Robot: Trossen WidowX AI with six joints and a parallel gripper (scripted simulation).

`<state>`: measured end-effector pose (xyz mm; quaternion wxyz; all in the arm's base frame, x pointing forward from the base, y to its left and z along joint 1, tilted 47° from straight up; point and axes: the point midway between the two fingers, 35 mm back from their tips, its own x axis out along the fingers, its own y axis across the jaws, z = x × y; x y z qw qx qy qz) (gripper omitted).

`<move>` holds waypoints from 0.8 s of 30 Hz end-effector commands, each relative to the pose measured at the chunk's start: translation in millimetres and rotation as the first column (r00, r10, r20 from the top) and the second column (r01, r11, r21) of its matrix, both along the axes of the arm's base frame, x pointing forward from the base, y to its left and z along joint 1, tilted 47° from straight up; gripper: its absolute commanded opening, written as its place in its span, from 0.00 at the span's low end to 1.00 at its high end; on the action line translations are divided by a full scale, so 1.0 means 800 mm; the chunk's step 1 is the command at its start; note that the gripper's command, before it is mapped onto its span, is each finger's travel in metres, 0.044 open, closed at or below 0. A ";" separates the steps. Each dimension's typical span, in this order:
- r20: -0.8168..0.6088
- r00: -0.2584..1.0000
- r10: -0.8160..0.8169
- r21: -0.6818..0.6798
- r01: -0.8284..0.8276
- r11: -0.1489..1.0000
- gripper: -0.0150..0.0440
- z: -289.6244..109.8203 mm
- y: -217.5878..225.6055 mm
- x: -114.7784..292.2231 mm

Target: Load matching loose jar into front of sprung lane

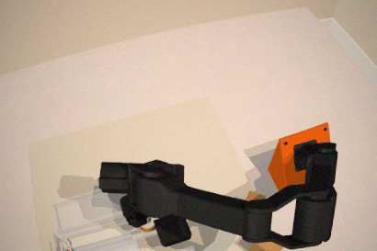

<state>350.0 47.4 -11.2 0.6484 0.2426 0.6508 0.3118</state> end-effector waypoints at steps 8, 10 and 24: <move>0.011 1.000 -0.003 0.008 0.002 1.000 0.25 -0.001 0.004 0.001; 0.011 1.000 -0.003 0.008 0.002 1.000 0.25 -0.001 0.004 0.001; 0.010 1.000 -0.003 0.008 0.002 1.000 0.25 -0.001 0.003 -0.002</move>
